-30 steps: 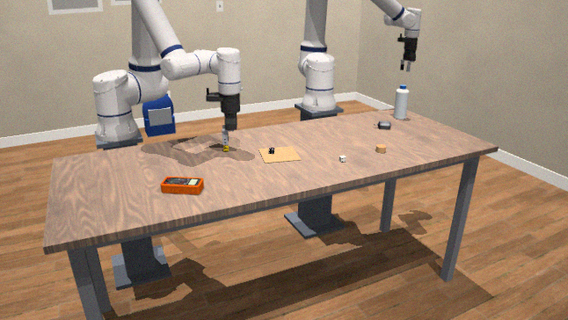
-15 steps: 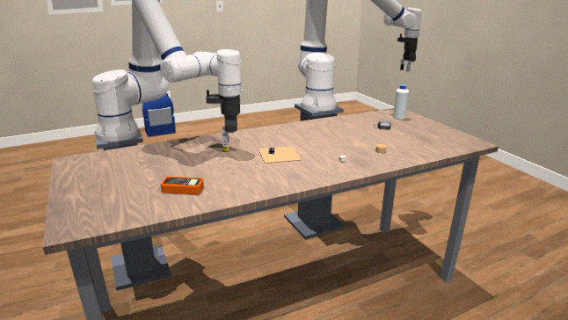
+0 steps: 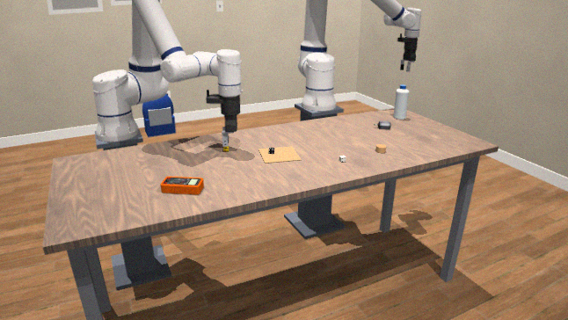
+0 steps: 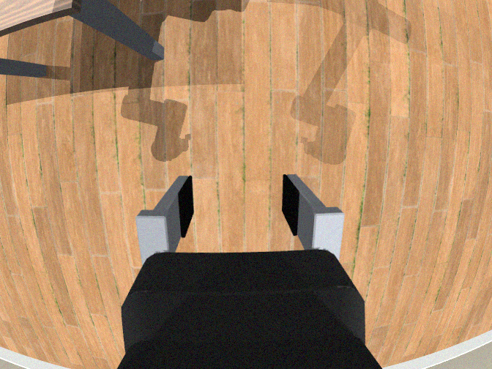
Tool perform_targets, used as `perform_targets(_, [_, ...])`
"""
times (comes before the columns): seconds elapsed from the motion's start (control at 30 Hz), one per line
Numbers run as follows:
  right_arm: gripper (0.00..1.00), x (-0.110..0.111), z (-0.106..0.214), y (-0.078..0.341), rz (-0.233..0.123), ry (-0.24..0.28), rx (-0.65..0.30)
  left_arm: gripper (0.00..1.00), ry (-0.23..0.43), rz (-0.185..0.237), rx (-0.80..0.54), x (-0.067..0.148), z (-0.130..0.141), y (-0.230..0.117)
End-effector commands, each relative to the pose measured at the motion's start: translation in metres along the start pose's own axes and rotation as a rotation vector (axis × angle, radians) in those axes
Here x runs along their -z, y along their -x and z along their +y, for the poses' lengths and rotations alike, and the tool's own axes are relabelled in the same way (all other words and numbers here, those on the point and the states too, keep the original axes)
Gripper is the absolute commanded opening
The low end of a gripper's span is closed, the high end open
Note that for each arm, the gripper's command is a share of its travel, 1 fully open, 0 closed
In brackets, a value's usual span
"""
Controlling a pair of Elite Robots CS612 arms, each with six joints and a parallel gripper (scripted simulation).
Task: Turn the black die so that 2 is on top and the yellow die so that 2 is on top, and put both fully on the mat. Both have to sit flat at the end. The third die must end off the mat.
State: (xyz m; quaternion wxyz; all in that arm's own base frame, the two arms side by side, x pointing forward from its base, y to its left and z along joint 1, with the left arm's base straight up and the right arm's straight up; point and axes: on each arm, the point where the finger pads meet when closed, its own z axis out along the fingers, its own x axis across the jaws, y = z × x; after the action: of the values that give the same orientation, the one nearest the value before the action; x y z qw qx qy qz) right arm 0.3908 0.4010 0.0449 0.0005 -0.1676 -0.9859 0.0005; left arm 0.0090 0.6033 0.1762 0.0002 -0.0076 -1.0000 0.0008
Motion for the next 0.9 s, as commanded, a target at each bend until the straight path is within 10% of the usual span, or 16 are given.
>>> perform_targets(0.0, [0.70, 0.0006, 0.0005, 0.0004, -0.001, 0.001, 0.000, 1.00, 0.002, 0.000, 0.000, 0.0008, 0.0006, 0.0001])
perform_targets(0.87, [0.70, -0.0017, 0.0010, 0.0008, -0.001, 0.001, 0.000, 1.00, 0.002, 0.000, 0.000, 0.0008, 0.0006, 0.0001])
